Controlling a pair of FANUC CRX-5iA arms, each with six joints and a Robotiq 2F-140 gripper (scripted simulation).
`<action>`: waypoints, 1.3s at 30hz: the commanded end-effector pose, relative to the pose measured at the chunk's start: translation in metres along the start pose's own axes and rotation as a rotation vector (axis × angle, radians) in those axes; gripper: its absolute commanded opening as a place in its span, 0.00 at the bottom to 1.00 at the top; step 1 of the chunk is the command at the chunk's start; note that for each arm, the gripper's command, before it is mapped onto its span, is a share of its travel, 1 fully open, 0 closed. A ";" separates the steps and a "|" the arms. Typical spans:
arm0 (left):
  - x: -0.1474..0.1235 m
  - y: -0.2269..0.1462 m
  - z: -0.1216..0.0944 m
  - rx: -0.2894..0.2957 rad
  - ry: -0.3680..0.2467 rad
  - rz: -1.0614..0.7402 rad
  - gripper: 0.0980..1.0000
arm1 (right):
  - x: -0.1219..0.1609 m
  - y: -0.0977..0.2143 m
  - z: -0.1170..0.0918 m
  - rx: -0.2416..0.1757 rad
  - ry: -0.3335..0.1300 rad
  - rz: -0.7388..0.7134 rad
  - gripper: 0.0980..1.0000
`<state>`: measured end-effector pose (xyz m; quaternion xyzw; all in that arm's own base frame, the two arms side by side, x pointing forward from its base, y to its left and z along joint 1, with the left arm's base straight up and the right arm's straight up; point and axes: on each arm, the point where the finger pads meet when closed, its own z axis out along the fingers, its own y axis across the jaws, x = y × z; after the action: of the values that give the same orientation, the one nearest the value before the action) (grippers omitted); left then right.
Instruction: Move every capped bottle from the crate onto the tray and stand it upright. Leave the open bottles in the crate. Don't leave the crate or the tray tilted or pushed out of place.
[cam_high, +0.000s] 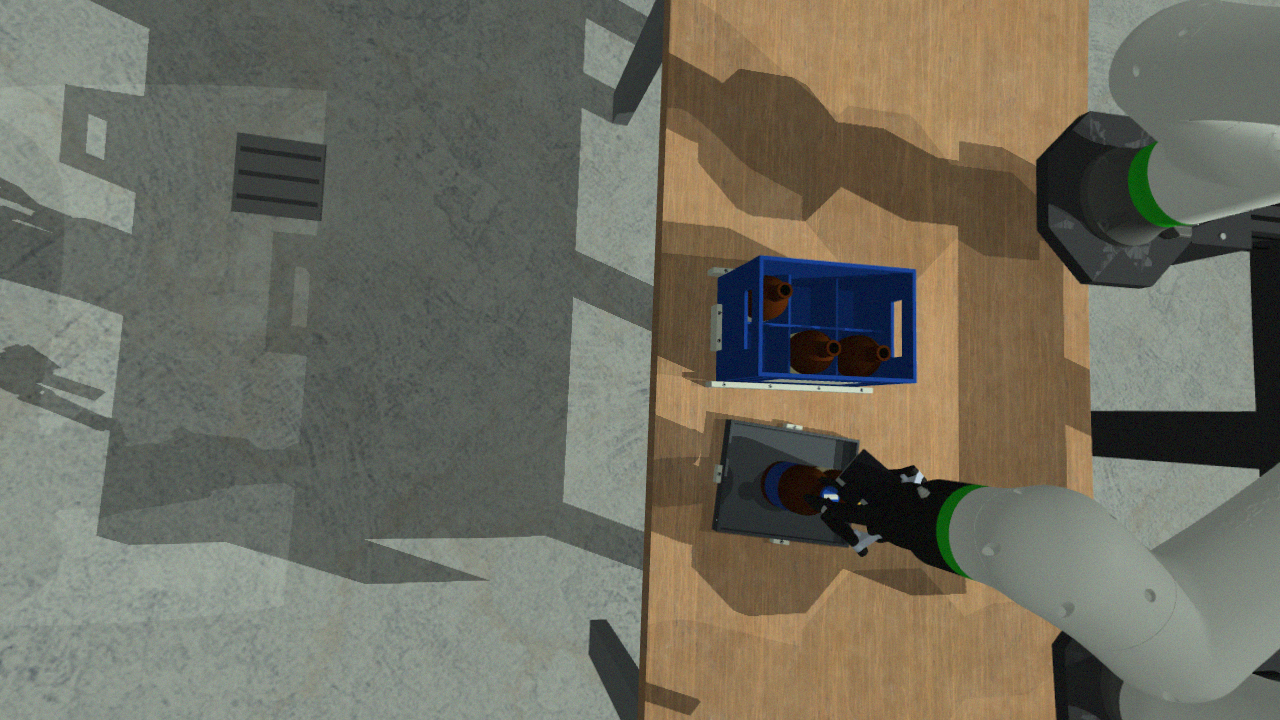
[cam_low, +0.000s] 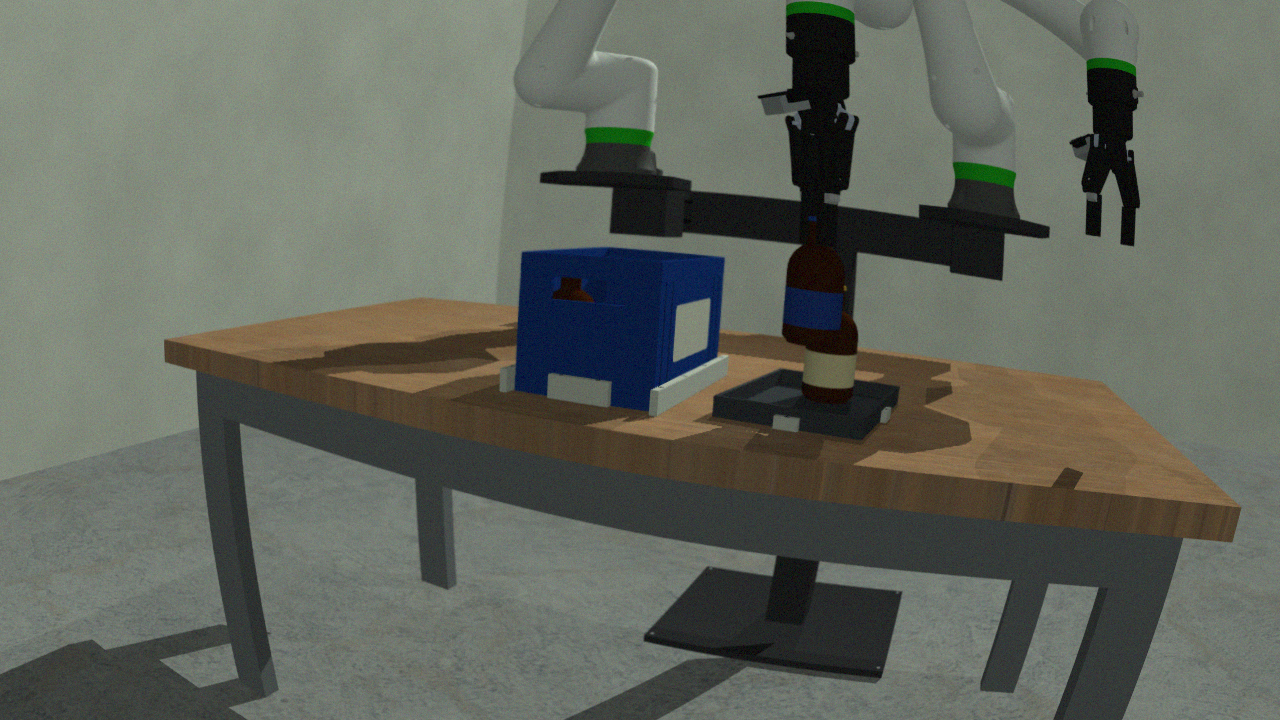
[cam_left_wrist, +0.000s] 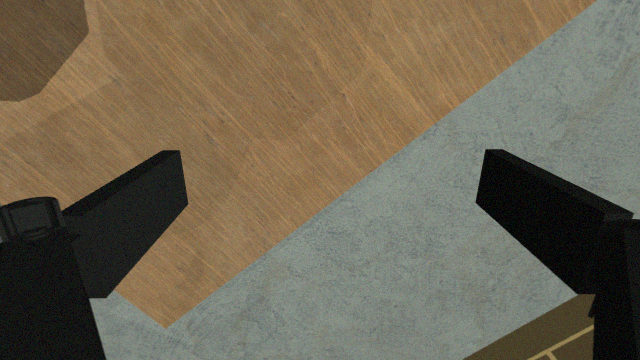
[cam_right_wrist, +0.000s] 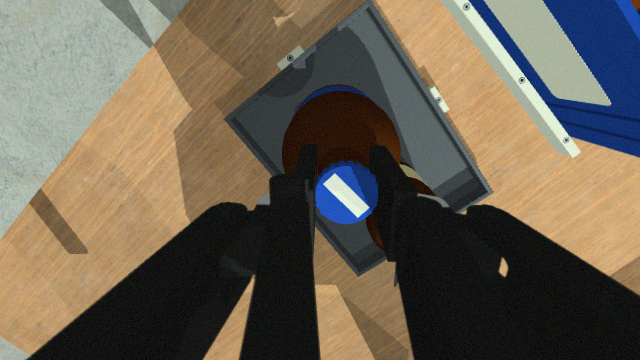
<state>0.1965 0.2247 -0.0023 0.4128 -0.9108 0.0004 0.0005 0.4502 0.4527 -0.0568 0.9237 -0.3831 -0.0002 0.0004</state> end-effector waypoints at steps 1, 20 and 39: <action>-0.001 0.000 0.000 0.000 -0.001 0.000 1.00 | 0.000 -0.001 0.001 0.003 0.000 0.000 0.00; -0.001 0.000 0.000 0.000 -0.001 0.000 1.00 | 0.000 -0.001 0.032 0.003 0.000 0.000 0.00; -0.001 0.000 0.000 0.000 -0.001 0.000 1.00 | 0.000 -0.001 0.059 0.003 0.000 0.000 0.00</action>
<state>0.1965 0.2247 -0.0023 0.4128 -0.9108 0.0004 0.0005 0.4504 0.4532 -0.1145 0.9237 -0.3831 0.0000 0.0000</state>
